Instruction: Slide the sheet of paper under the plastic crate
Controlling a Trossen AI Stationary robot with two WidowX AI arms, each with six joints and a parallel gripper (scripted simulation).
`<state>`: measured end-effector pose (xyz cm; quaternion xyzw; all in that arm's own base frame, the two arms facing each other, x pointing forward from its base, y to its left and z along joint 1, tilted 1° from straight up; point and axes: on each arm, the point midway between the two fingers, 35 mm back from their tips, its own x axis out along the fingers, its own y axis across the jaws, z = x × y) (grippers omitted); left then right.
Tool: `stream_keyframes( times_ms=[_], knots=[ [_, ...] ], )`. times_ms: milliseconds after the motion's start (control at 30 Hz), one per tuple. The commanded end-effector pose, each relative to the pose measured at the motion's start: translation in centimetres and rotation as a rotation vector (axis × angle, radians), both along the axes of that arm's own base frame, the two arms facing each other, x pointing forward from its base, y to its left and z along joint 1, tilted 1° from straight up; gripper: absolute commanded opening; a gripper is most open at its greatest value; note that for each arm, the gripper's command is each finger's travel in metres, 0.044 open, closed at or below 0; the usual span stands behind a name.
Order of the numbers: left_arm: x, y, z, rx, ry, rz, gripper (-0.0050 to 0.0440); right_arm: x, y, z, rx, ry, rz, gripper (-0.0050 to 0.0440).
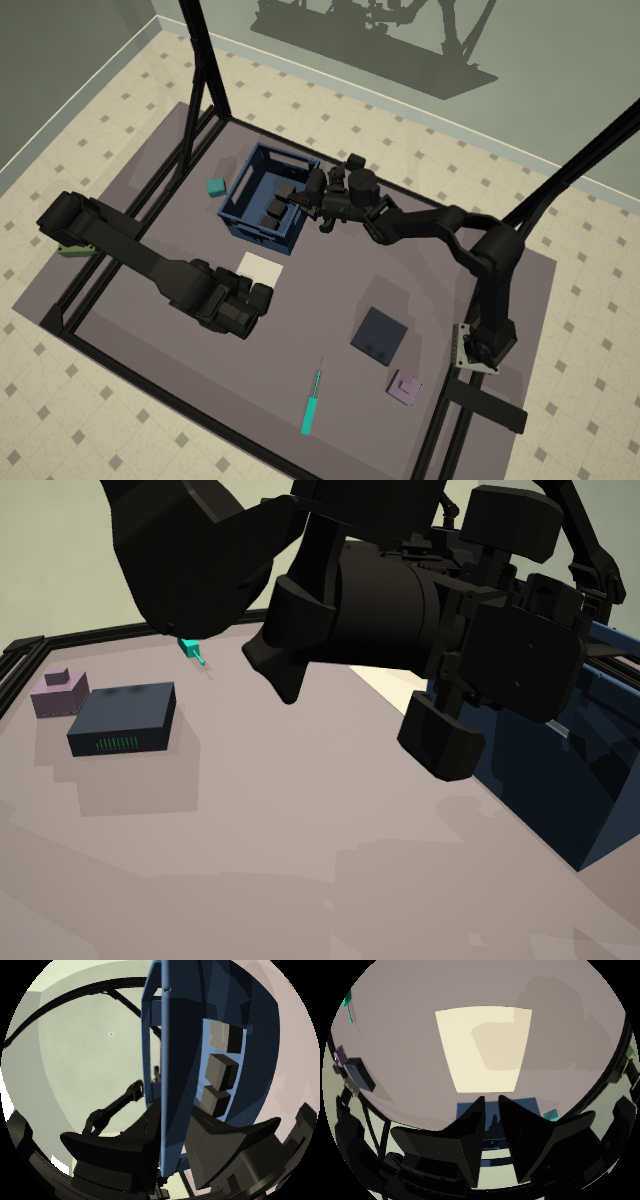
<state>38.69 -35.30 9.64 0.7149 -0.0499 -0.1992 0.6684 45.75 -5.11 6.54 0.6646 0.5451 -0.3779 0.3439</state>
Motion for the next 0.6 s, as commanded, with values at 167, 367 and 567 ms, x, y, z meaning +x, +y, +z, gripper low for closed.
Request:
stream_keyframes(
  times_ms=[167,367,567],
  knots=[
    [0.19,-0.18,2.15,-0.026,-0.033,0.001,0.0000,0.01,0.01,-0.01,0.004,0.002,-0.004,0.0060],
    [0.19,-0.18,2.32,-0.026,-0.033,0.001,0.0000,0.01,0.01,-0.01,0.004,0.002,-0.004,0.0060],
    [0.19,-0.18,2.46,-0.026,-0.033,0.001,0.0000,0.01,0.01,-0.01,0.004,0.002,-0.004,0.0060]
  ],
)
